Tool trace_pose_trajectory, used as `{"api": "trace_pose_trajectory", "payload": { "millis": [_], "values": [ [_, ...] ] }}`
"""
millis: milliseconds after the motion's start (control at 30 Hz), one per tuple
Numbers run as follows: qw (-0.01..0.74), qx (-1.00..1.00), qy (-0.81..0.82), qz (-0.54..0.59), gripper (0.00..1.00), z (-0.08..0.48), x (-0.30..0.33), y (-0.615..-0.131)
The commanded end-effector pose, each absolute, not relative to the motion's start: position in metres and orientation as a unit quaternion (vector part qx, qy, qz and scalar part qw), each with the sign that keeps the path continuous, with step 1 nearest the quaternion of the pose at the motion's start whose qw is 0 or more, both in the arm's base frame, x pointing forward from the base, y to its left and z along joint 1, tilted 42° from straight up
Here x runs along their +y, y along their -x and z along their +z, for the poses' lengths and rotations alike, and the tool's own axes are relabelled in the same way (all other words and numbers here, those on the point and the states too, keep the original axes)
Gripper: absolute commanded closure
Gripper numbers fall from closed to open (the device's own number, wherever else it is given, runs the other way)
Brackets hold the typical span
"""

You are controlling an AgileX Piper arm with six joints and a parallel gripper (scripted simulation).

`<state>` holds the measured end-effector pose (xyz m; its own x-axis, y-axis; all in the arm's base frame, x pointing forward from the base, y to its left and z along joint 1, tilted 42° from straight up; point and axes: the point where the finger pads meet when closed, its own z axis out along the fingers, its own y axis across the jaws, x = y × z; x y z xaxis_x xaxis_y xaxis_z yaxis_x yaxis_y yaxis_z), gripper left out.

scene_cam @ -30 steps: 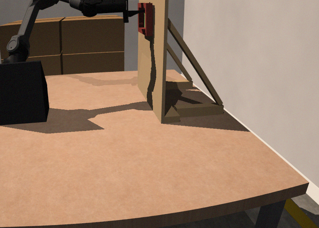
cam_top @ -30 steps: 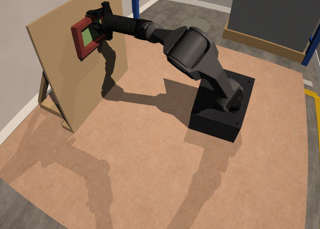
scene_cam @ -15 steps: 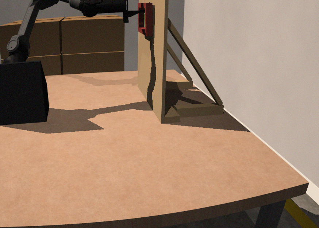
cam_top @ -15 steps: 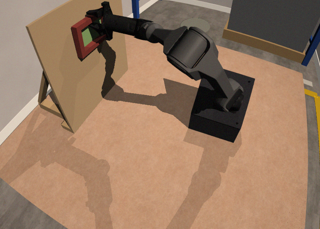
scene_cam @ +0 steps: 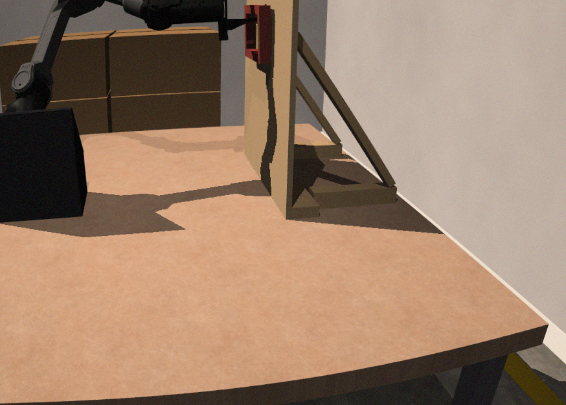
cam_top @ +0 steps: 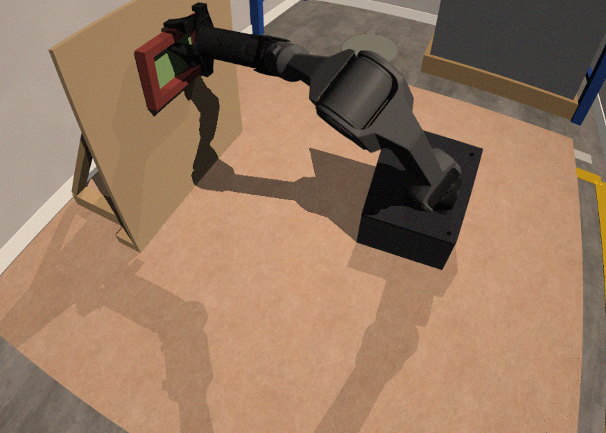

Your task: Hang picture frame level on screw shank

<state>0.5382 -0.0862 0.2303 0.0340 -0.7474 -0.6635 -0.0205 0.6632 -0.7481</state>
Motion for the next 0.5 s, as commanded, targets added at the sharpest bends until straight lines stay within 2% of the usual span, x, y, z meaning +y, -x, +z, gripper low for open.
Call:
{"api": "trace_pose_trajectory", "payload": {
  "millis": [0,467],
  "values": [
    [0.654,0.636,0.301,-0.28,0.37,0.2318,-0.0869,-0.5372],
    [0.654,0.635,0.301,-0.28,0.37,0.2322,-0.087,-0.5305]
  ]
}}
